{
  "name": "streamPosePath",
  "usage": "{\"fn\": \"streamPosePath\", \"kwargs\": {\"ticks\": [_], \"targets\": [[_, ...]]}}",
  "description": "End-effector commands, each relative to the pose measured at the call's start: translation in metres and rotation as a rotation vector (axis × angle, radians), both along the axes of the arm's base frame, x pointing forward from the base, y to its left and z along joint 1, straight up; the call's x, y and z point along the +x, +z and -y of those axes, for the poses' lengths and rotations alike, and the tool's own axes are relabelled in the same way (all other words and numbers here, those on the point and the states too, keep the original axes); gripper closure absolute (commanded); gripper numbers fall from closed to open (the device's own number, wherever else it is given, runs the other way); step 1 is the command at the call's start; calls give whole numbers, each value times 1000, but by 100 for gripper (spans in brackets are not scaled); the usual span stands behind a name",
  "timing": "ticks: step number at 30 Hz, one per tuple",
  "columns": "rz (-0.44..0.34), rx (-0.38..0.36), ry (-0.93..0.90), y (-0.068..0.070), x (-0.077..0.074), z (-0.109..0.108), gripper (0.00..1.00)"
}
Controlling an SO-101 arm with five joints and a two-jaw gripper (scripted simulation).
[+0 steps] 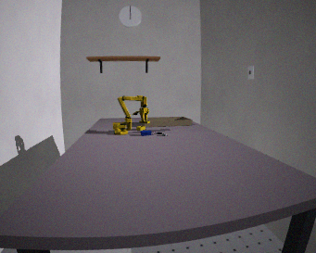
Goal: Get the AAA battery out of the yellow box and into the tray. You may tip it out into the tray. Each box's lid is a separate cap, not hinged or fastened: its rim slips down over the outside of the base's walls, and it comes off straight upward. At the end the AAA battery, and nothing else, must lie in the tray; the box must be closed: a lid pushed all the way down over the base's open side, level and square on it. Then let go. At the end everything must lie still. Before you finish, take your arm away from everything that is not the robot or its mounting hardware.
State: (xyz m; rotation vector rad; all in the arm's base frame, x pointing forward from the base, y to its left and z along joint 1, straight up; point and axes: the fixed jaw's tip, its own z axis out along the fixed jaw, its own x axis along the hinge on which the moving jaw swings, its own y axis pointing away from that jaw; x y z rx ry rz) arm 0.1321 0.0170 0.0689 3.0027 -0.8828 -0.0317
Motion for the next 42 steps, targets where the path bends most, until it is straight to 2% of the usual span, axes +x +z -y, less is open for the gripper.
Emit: {"fn": "streamPosePath", "kwargs": {"ticks": [1, 42], "targets": [[23, 6, -8, 5, 4, 0, 79], [23, 6, -8, -1, 0, 1, 79]]}}
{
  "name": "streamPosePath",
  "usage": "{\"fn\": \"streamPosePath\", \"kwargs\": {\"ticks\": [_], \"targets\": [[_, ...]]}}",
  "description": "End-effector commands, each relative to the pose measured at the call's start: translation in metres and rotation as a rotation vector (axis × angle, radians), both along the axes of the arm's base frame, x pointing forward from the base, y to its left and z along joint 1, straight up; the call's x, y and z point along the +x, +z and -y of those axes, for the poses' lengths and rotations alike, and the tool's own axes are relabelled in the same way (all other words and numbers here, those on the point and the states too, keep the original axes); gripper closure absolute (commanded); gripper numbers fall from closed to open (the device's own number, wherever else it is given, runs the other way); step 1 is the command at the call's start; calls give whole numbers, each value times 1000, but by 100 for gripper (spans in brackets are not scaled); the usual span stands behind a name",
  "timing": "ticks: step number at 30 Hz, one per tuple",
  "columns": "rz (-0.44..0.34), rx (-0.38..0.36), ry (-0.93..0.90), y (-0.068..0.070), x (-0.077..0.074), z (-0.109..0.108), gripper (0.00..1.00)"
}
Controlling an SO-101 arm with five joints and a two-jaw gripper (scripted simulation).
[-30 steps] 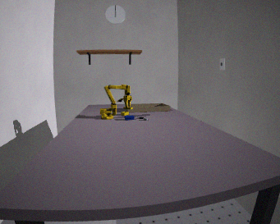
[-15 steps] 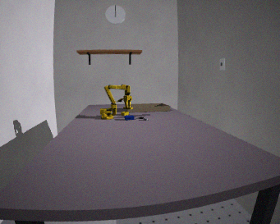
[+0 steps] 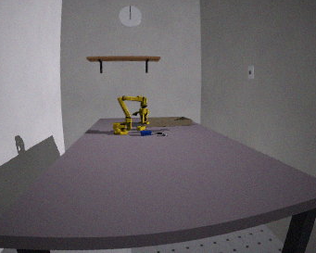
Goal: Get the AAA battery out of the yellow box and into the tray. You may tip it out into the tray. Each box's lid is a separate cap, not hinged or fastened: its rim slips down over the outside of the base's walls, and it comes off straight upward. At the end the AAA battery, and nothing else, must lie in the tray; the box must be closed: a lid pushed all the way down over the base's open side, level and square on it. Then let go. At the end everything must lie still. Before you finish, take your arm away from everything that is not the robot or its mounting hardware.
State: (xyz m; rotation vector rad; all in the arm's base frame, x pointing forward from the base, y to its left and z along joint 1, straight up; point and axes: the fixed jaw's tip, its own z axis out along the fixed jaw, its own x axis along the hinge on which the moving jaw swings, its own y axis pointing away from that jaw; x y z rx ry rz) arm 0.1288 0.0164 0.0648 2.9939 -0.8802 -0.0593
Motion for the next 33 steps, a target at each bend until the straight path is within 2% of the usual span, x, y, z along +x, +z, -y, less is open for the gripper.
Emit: {"fn": "streamPosePath", "kwargs": {"ticks": [1, 21, 33], "targets": [[43, 9, -8, 3, 4, 0, 79], [43, 9, -8, 3, 4, -1, 79], [43, 9, -8, 3, -2, -35, 79]]}}
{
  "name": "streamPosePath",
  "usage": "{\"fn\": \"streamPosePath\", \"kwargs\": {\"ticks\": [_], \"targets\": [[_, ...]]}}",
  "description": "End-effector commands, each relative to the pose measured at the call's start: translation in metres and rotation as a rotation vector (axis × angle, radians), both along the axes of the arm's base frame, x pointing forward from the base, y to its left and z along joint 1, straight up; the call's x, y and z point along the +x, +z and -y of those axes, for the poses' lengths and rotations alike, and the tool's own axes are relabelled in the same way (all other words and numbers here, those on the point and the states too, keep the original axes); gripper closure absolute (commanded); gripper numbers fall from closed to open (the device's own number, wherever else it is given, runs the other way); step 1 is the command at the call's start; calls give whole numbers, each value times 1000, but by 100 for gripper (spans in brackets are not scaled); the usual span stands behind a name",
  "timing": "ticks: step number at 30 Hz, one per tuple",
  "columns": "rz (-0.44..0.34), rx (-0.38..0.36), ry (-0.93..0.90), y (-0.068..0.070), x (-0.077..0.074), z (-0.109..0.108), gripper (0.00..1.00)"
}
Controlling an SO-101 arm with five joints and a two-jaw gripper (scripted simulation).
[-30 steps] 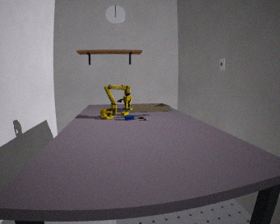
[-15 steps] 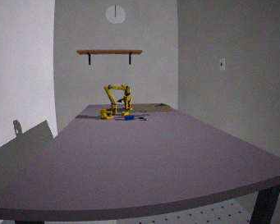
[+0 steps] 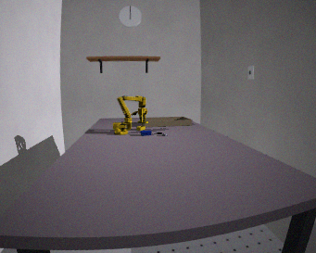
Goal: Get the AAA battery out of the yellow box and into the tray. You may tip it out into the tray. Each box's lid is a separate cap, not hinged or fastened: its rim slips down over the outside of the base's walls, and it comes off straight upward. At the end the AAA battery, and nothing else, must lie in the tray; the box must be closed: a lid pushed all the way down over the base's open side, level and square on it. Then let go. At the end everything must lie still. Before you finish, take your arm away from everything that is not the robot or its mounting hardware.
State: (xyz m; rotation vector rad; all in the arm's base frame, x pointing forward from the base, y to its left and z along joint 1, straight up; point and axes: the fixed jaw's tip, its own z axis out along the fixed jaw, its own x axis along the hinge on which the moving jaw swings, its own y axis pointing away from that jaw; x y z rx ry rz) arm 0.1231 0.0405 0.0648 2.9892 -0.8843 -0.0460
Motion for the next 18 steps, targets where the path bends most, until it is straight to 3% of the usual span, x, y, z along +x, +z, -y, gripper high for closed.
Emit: {"fn": "streamPosePath", "kwargs": {"ticks": [1, 9, 18], "targets": [[36, 15, -5, 3, 3, -10, 79], [36, 15, -5, 3, -8, -38, 79], [36, 15, -5, 3, -12, -43, 79]]}}
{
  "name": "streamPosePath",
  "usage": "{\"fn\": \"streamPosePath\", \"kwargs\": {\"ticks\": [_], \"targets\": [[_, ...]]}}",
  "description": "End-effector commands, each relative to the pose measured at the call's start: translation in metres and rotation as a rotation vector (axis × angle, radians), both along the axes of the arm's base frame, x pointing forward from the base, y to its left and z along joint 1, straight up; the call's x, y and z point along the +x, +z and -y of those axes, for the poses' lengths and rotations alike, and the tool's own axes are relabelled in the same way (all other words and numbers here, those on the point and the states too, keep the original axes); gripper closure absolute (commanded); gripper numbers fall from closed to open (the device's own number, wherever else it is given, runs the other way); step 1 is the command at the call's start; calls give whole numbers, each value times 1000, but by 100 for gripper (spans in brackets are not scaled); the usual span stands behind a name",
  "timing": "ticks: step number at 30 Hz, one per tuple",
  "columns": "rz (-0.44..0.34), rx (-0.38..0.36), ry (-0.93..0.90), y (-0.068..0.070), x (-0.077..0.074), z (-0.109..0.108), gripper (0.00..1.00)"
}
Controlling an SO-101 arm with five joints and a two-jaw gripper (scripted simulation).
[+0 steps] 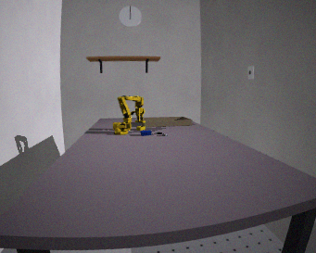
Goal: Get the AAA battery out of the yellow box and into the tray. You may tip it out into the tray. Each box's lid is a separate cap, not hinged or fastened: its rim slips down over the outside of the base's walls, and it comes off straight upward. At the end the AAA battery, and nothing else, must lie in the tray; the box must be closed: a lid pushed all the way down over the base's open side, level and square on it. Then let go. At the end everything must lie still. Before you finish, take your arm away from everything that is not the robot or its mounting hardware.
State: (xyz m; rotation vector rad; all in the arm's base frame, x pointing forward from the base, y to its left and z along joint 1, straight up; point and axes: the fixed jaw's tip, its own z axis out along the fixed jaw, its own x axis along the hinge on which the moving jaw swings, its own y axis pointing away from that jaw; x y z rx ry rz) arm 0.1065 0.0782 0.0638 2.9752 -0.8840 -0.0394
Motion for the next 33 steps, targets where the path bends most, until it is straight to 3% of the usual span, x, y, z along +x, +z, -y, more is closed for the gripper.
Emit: {"fn": "streamPosePath", "kwargs": {"ticks": [1, 33], "targets": [[35, 29, -3, 4, 5, -6, 79], [36, 29, -2, 7, 8, -11, 79]]}}
